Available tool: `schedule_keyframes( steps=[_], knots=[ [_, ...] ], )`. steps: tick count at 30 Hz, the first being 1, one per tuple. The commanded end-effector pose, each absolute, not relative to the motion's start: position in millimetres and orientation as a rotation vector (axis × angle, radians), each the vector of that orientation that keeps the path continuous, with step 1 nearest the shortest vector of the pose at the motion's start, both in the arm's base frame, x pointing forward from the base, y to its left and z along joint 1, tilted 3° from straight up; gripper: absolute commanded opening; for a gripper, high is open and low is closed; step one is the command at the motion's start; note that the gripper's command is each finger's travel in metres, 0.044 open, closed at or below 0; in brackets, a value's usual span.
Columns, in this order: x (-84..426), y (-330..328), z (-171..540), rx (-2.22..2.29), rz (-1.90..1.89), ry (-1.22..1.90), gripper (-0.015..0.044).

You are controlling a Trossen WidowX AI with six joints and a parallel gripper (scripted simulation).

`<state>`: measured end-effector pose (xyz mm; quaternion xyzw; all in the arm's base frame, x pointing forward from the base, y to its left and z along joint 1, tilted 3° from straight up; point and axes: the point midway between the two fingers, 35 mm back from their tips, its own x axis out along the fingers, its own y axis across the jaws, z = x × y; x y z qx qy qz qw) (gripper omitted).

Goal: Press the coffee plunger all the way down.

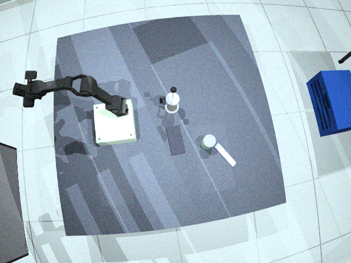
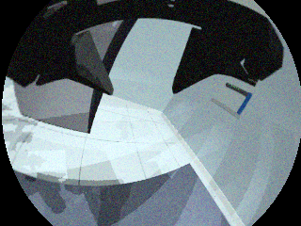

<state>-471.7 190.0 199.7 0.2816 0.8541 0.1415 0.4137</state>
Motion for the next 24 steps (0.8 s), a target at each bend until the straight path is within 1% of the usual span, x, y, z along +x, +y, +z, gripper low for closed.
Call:
schedule_keyframes(
  steps=[1,2,5,11,17,24],
  knots=[
    [-470.0,192.6,200.4,0.710,0.359,2.143,0.0426],
    [-466.7,197.3,201.2,0.712,0.365,2.136,0.0440],
    [-447.6,221.9,207.7,0.733,0.403,2.094,0.0440],
    [-380.9,290.4,227.2,0.783,0.490,1.967,0.0440],
    [-297.1,345.1,246.2,0.828,0.562,1.815,0.0440],
    [-188.2,380.6,266.2,0.861,0.614,1.612,0.0440]
  ],
)
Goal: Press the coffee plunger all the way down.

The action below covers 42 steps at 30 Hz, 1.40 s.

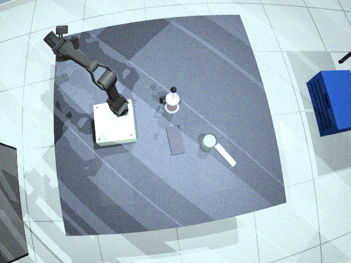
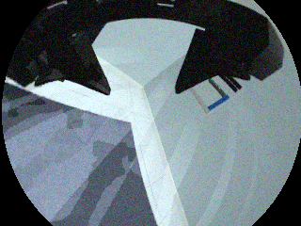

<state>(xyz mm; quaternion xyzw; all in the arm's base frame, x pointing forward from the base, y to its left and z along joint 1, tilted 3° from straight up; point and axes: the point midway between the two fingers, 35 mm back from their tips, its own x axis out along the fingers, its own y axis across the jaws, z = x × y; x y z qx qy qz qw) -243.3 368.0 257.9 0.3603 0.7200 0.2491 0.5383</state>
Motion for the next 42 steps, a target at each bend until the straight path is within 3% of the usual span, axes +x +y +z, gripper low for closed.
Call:
schedule_keyframes(
  steps=[1,12,24,32,42],
  knots=[
    [-172.0,383.3,268.7,0.863,0.619,1.582,0.0440],
    [6.3,366.5,291.3,0.831,0.618,1.229,0.0440],
    [165.7,252.0,299.0,0.645,0.478,0.836,0.0440],
    [211.4,143.9,295.9,0.418,0.305,0.621,0.0440],
    [204.3,26.7,281.1,0.095,0.035,0.479,0.0440]
  ],
)
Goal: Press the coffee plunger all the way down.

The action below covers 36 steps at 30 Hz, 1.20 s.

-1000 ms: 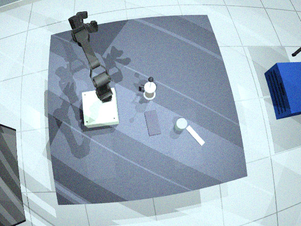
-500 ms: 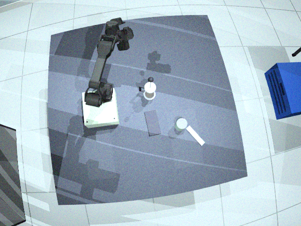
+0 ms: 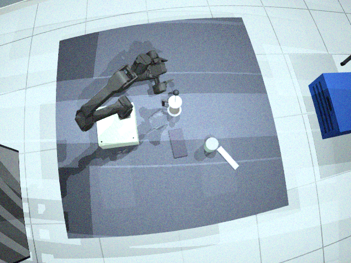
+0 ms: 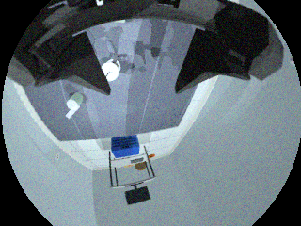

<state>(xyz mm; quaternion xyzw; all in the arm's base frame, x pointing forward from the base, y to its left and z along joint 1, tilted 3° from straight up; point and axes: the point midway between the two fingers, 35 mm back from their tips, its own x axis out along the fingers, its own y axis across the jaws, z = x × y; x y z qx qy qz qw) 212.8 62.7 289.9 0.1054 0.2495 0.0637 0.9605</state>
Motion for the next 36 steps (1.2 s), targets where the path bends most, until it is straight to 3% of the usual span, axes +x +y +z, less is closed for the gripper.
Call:
schedule_keyframes(
  steps=[1,15,36],
  knots=[
    [201.5,17.6,279.1,0.063,0.008,0.473,0.0440],
    [198.6,-5.2,215.3,-0.014,-0.063,0.463,0.0440],
    [221.7,-5.9,205.0,-0.015,-0.061,0.461,0.0440]
  ],
)
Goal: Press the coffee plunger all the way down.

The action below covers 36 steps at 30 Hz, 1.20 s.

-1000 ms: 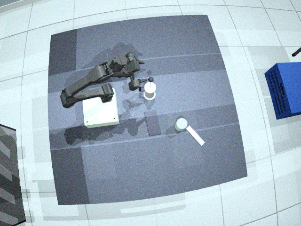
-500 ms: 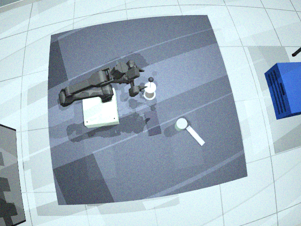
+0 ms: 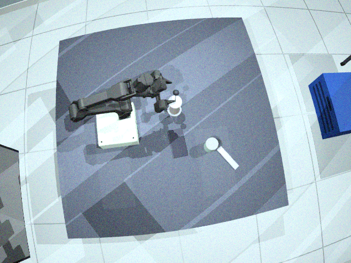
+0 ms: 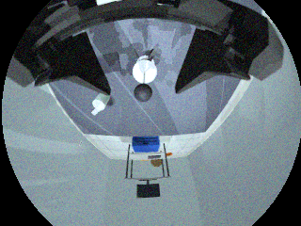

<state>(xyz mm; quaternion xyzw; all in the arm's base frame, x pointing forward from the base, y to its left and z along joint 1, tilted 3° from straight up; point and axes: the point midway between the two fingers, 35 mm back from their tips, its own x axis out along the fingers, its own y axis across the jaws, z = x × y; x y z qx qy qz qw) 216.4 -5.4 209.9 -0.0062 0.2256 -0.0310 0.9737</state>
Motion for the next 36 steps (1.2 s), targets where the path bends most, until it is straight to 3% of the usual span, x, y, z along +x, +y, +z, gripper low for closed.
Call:
schedule_keyframes(
  steps=[1,12,24,36],
  knots=[
    [223.1,-6.0,204.3,-0.015,-0.061,0.461,0.0440],
    [235.8,-7.2,197.0,-0.015,-0.061,0.460,0.0440],
    [235.8,-7.2,197.0,-0.015,-0.061,0.460,0.0125],
    [236.0,-7.2,196.2,-0.015,-0.061,0.460,0.0112]
  ],
)
